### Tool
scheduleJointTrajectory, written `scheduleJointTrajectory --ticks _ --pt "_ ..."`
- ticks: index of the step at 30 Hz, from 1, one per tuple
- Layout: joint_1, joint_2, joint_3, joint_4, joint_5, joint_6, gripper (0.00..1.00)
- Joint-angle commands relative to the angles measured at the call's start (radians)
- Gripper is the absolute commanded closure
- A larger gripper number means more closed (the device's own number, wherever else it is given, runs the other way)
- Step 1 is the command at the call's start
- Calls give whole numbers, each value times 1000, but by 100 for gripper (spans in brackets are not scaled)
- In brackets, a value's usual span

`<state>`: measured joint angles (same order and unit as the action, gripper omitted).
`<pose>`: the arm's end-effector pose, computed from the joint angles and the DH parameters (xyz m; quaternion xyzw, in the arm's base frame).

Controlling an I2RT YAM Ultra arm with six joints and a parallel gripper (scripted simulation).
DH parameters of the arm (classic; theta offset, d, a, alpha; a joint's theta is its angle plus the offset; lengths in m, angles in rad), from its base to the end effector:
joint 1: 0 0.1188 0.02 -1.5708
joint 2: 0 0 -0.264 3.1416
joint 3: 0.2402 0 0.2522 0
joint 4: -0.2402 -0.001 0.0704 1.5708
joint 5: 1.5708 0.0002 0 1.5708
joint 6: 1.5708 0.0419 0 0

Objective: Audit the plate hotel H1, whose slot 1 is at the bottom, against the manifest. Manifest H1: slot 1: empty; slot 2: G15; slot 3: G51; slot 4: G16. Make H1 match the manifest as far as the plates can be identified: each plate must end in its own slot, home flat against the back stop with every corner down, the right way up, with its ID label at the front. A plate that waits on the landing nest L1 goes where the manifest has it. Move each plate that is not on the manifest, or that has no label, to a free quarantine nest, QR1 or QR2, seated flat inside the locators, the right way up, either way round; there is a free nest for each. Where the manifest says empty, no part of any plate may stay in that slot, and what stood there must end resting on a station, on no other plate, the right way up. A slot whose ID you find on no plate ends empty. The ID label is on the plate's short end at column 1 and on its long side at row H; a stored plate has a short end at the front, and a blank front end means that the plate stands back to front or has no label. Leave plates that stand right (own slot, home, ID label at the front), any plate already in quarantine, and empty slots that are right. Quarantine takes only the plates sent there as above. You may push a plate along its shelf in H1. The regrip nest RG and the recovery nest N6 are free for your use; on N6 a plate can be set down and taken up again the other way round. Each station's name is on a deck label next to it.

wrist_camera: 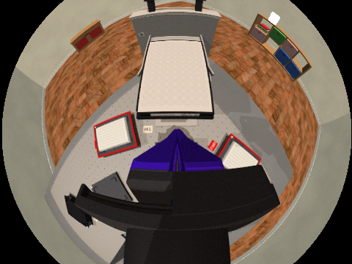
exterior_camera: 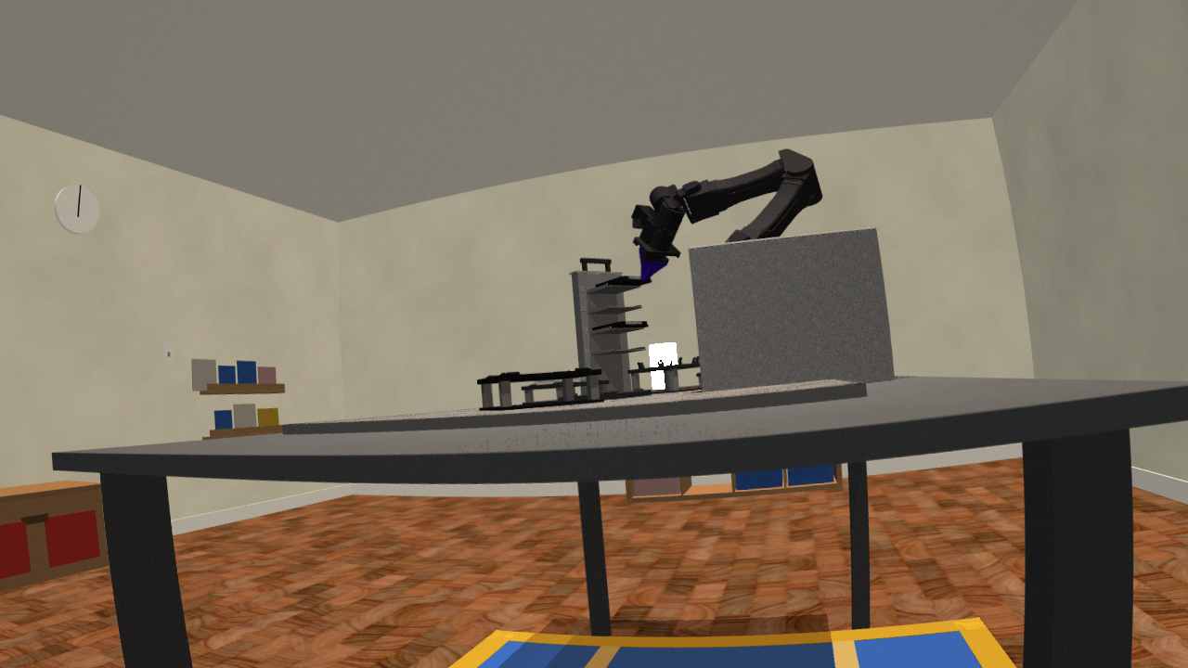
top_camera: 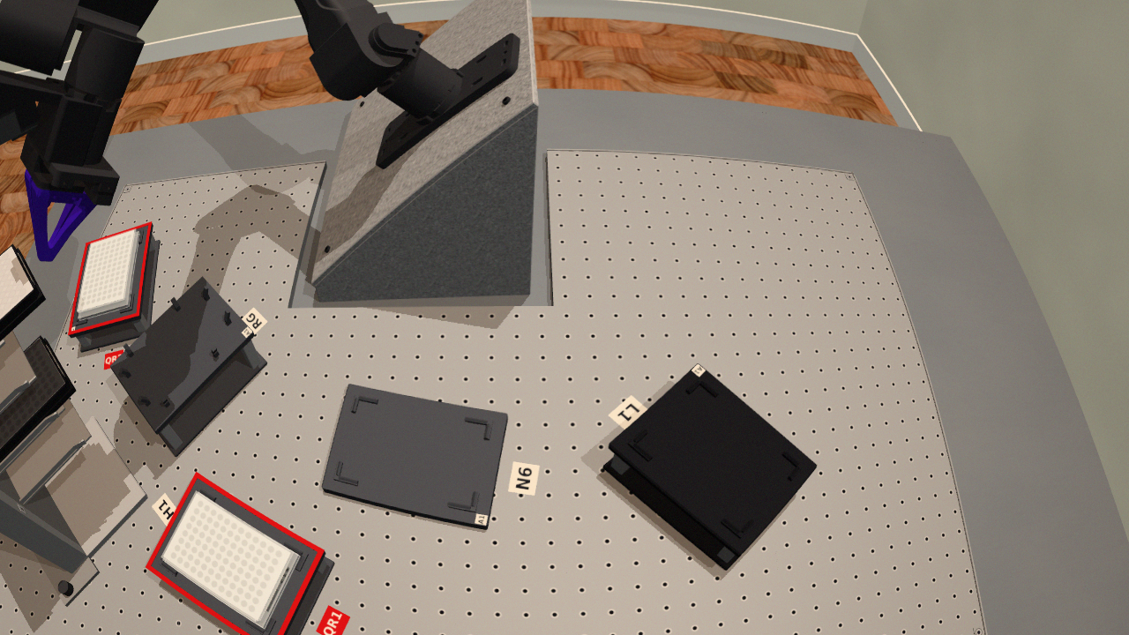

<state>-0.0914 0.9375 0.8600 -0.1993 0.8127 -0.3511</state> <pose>0.2045 -0.0483 0.3452 0.1414 0.7576 -0.4292 0.4710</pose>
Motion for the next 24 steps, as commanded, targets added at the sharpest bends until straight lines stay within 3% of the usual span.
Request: scheduleJointTrajectory --ticks 1,24 --pt "0 3 8 4 -9 -2 100" --pt "-24 54 53 17 -33 -12 100"
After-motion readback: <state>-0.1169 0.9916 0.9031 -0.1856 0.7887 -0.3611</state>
